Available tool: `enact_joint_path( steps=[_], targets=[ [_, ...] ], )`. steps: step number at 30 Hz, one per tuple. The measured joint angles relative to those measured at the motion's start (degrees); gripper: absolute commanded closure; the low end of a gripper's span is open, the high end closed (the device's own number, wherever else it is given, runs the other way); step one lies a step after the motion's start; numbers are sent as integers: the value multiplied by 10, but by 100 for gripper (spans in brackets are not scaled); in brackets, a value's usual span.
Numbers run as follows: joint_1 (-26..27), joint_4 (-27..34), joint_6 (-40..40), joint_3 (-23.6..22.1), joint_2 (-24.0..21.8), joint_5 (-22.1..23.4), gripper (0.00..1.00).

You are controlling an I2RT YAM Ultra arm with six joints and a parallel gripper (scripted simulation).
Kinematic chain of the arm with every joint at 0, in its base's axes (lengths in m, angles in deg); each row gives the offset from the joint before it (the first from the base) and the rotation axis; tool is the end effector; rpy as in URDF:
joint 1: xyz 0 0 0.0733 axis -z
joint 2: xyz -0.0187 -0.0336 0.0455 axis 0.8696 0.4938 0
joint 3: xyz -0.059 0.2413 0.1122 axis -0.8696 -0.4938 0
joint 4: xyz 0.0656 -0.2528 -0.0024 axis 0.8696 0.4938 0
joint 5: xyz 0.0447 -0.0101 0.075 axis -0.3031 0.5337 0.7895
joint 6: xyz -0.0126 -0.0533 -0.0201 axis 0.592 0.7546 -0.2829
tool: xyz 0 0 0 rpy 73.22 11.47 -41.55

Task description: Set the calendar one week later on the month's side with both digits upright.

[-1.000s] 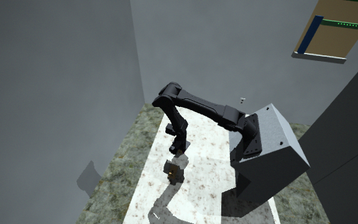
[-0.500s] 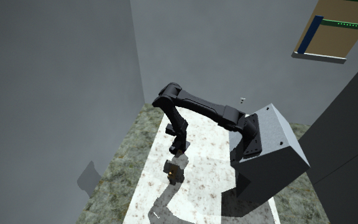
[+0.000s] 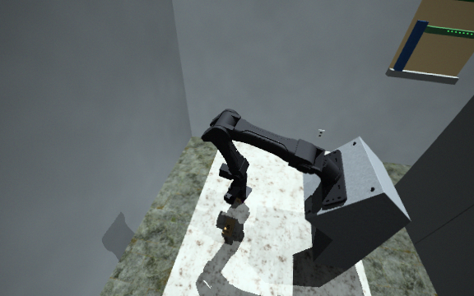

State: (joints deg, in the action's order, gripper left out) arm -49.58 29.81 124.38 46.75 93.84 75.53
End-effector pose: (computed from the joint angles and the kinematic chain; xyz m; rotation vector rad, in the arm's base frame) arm 0.3990 -0.0656 0.0931 -1.4234 1.8113 -0.6050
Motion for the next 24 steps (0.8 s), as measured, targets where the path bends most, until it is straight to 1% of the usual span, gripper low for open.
enact_joint_path(
  steps=[8,9,24],
  targets=[
    [0,0,0,0,0,0,55],
    [0,0,0,0,0,0,74],
    [0,0,0,0,0,0,74]
  ],
)
